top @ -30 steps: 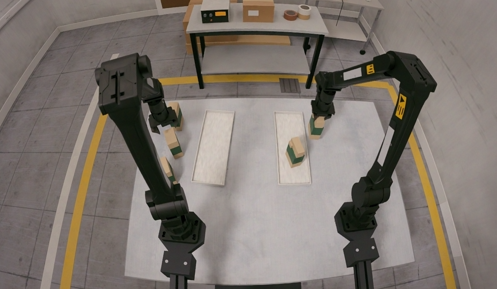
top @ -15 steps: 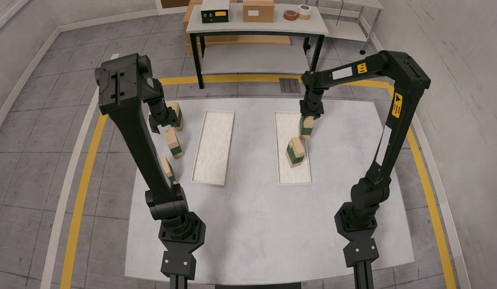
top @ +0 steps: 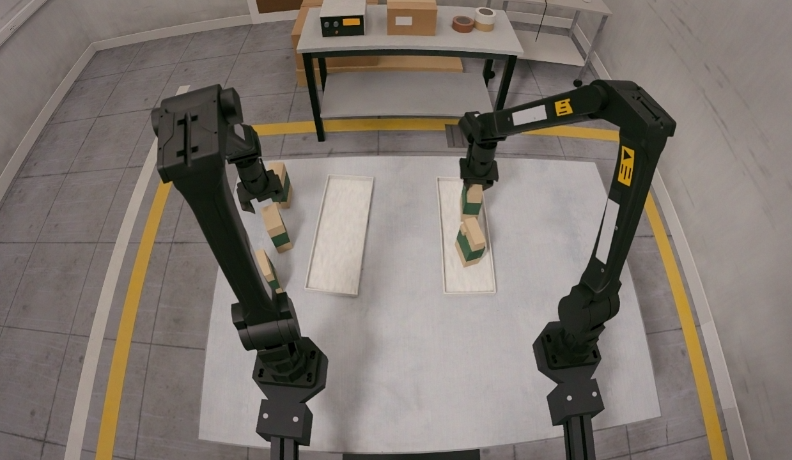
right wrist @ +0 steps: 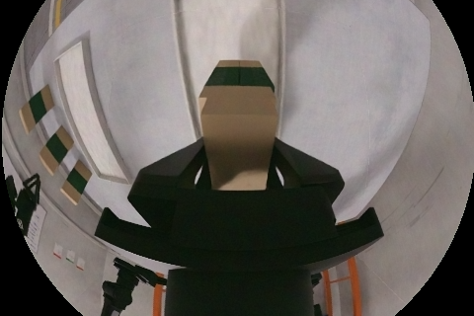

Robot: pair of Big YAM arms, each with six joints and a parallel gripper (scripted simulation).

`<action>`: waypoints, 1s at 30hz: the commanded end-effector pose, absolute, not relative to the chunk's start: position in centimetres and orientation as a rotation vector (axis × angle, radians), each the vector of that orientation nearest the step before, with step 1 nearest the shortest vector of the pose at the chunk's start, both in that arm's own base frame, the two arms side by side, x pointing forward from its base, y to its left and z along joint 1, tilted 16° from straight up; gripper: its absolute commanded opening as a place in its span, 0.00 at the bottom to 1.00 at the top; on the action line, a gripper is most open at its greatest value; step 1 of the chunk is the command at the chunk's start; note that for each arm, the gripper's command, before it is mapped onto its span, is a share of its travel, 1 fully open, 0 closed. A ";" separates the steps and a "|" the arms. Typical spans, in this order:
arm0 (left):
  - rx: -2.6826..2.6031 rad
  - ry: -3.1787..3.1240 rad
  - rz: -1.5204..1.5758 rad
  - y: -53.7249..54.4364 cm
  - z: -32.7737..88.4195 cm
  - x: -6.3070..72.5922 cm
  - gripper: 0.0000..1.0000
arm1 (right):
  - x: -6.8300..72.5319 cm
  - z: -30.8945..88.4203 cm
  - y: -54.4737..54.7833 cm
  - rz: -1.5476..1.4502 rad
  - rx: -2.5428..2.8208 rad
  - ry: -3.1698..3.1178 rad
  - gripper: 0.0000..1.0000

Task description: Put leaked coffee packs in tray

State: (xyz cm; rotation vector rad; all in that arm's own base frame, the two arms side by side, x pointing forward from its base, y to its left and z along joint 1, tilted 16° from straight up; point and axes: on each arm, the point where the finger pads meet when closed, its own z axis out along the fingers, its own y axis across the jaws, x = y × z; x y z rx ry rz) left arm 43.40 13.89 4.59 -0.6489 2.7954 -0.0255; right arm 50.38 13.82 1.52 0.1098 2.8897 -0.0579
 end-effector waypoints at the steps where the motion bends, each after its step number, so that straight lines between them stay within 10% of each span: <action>1: -0.641 2.770 -0.023 14.2 5.6 44.3 0.76 | 52.8 4.7 15.7 -0.020 0.125 2.825 0.23; 30: -0.641 2.770 -0.023 14.2 5.6 44.3 0.76 | 52.9 4.8 15.4 -0.018 0.127 2.823 0.23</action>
